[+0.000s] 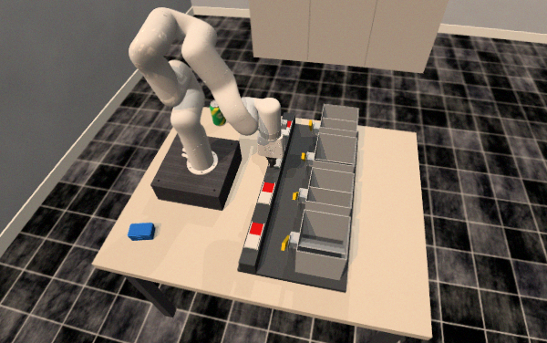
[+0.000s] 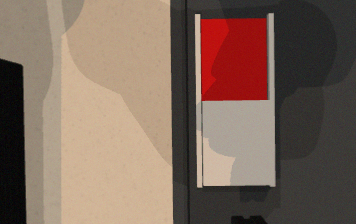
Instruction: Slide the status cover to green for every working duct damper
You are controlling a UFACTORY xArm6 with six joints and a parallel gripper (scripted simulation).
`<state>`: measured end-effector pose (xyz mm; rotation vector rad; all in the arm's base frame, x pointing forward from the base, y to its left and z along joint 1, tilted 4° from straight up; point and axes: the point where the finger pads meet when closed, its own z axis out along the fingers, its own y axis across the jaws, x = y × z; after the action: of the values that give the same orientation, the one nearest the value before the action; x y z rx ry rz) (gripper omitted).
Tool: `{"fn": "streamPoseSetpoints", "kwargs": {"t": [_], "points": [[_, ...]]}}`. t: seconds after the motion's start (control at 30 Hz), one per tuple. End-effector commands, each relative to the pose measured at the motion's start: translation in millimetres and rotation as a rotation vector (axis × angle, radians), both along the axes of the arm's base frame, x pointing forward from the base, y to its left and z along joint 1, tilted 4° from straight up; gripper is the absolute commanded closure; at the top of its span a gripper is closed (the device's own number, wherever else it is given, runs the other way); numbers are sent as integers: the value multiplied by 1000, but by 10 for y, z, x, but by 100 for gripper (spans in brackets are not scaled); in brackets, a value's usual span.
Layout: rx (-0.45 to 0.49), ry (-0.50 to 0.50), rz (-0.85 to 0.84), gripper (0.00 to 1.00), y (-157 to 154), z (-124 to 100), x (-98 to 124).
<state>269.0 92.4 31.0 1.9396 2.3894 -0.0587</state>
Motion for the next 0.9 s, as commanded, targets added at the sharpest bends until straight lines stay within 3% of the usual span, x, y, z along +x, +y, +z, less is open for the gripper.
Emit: {"fn": "streamPoseSetpoints", "kwargs": {"t": [0.0,0.87], "points": [[1,-3,0,100,5,4,12],[1,-3,0,100,-3,-122,18]]}}
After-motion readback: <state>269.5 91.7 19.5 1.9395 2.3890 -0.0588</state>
